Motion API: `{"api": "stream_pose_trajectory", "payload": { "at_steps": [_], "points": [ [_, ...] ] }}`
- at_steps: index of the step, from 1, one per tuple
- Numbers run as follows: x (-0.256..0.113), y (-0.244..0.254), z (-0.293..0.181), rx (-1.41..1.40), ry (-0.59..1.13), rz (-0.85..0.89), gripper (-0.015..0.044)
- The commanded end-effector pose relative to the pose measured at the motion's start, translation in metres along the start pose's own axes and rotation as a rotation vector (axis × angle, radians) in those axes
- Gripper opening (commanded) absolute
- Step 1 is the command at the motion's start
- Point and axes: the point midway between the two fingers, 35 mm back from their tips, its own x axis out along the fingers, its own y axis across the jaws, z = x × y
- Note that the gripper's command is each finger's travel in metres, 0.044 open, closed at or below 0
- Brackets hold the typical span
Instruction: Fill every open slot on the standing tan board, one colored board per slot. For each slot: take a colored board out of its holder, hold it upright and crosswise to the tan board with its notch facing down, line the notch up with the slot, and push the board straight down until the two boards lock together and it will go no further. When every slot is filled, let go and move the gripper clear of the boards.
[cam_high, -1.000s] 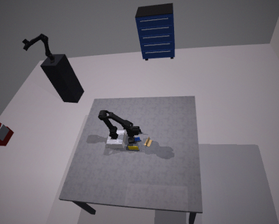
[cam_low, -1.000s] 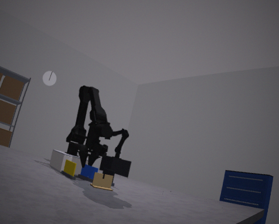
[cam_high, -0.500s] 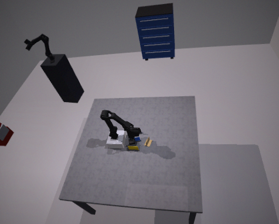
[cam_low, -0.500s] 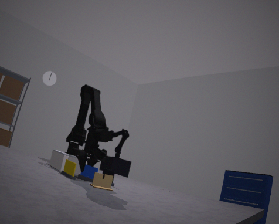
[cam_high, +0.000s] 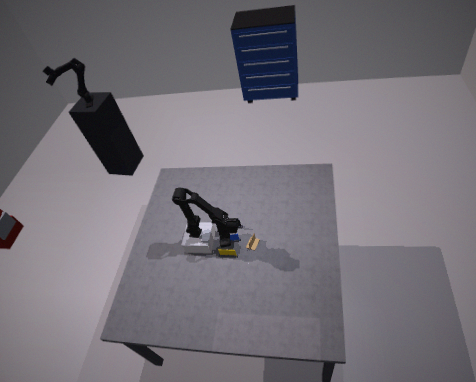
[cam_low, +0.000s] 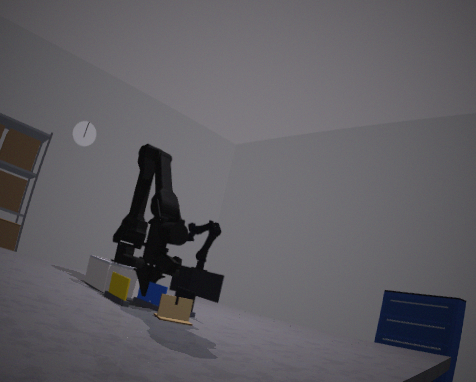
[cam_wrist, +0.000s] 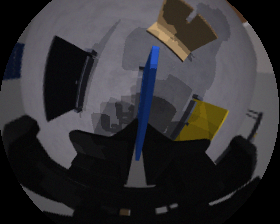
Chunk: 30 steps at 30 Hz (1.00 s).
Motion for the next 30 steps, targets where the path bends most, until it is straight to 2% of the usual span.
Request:
{"api": "stream_pose_trajectory", "payload": {
  "at_steps": [1,30],
  "points": [
    [0.002,0.001,-0.001,-0.003,0.006,0.004,0.0000],
    [-0.046,0.000,0.000,-0.003,0.005,0.004,0.0000]
  ]
}}
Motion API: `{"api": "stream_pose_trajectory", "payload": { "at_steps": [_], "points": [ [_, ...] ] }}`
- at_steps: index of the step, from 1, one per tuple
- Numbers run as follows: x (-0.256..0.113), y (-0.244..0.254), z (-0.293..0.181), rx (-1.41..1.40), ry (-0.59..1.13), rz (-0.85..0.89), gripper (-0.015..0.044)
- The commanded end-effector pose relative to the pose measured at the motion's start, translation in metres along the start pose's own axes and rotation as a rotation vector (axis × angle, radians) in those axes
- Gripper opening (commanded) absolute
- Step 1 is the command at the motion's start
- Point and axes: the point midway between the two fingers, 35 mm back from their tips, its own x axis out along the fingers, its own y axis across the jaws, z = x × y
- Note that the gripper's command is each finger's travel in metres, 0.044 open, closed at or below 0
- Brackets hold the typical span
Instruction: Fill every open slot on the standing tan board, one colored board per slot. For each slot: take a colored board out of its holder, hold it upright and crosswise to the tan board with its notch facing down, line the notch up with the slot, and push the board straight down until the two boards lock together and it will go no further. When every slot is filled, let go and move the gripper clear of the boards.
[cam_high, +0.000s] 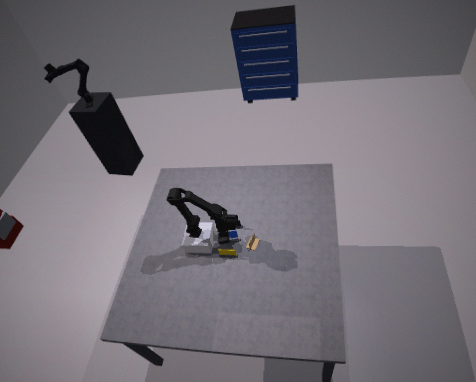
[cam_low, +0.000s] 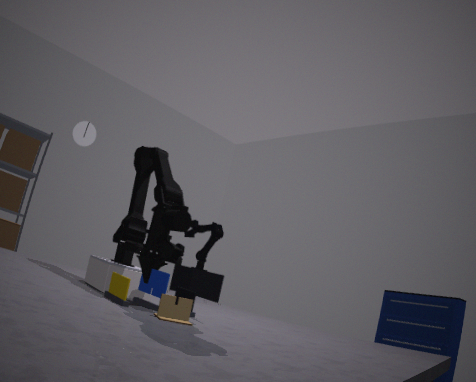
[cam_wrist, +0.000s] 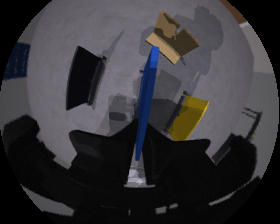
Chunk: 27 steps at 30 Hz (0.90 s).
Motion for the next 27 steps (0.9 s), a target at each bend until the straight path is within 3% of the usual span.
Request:
{"api": "stream_pose_trajectory", "payload": {
  "at_steps": [1,27],
  "points": [
    [-0.011,0.000,0.001,-0.003,-0.011,-0.001,0.0000],
    [-0.060,-0.001,0.002,0.004,-0.012,-0.001,0.0000]
  ]
}}
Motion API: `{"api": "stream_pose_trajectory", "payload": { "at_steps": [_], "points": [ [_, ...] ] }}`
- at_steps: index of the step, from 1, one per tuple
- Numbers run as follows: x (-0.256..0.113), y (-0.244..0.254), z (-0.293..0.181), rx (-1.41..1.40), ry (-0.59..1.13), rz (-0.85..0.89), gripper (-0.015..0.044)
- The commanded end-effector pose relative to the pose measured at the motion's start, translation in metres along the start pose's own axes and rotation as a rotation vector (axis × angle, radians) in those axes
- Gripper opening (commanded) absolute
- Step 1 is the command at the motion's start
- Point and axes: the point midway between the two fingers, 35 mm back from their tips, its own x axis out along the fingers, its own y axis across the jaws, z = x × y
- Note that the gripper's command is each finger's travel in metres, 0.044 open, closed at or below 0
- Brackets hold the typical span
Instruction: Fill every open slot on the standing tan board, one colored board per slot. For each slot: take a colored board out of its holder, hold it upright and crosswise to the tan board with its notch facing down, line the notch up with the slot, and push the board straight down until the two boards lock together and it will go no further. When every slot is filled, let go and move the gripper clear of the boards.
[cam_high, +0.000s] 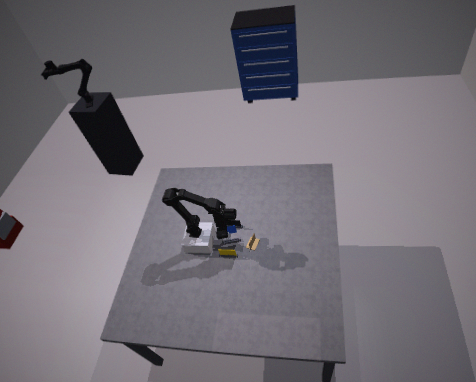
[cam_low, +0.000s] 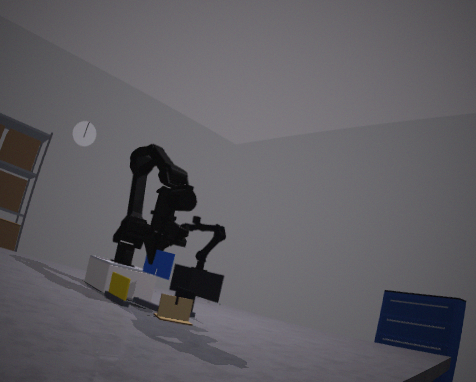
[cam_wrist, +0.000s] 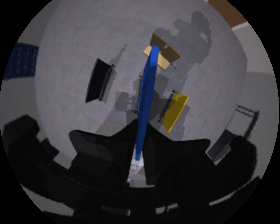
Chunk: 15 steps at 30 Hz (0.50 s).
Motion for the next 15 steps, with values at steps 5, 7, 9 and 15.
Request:
{"api": "stream_pose_trajectory", "payload": {
  "at_steps": [5,7,9,15],
  "points": [
    [-0.008,-0.003,0.013,0.055,-0.009,0.000,0.0000],
    [-0.009,-0.004,0.018,0.076,-0.010,0.000,0.0000],
    [-0.011,-0.006,0.023,0.097,-0.010,0.000,0.0000],
    [-0.013,-0.009,0.039,0.159,-0.012,0.000,0.0000]
  ]
}}
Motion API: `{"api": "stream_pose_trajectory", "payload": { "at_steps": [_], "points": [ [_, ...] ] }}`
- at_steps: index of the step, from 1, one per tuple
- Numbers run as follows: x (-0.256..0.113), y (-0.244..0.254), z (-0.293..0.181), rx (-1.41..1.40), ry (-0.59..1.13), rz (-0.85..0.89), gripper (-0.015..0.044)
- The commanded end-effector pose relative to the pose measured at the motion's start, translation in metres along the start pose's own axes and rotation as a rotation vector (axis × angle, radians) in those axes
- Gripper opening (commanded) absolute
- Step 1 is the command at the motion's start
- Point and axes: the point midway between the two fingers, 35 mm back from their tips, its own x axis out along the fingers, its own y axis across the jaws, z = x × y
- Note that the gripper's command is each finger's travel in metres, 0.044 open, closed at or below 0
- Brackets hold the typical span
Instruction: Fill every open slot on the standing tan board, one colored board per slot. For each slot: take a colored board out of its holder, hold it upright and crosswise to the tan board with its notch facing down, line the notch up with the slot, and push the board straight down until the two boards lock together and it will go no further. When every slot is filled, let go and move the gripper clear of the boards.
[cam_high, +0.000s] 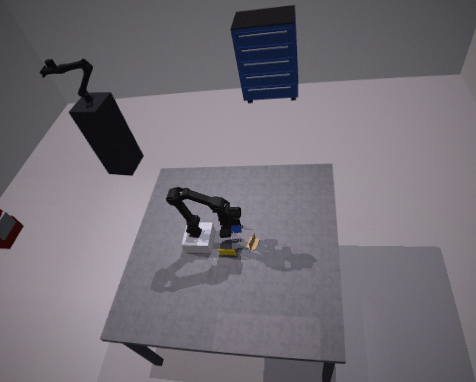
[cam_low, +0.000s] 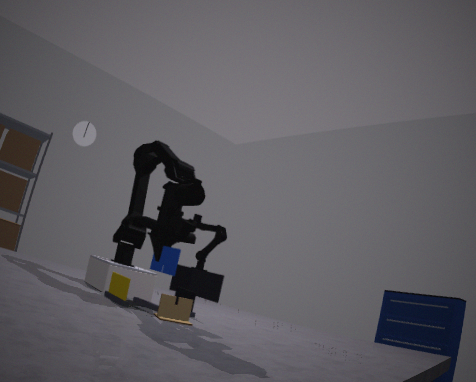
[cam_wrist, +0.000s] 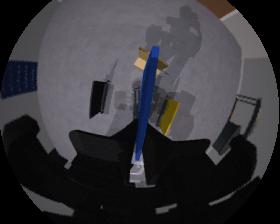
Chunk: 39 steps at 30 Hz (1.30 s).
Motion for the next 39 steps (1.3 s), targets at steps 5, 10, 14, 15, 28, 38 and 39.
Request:
{"api": "stream_pose_trajectory", "payload": {
  "at_steps": [5,10,14,15,28,38,39],
  "points": [
    [0.000,-0.002,0.021,0.089,0.009,0.003,0.0000],
    [-0.001,-0.004,0.034,0.141,0.008,0.003,0.0000],
    [-0.001,-0.005,0.045,0.182,0.007,0.003,0.0000],
    [-0.001,-0.005,0.048,0.193,0.007,0.003,0.0000],
    [0.002,-0.009,0.082,0.328,0.004,0.002,0.0000],
    [0.006,-0.011,0.104,0.416,0.003,0.002,0.0000],
    [0.006,-0.011,0.104,0.416,0.003,0.002,0.0000]
  ]
}}
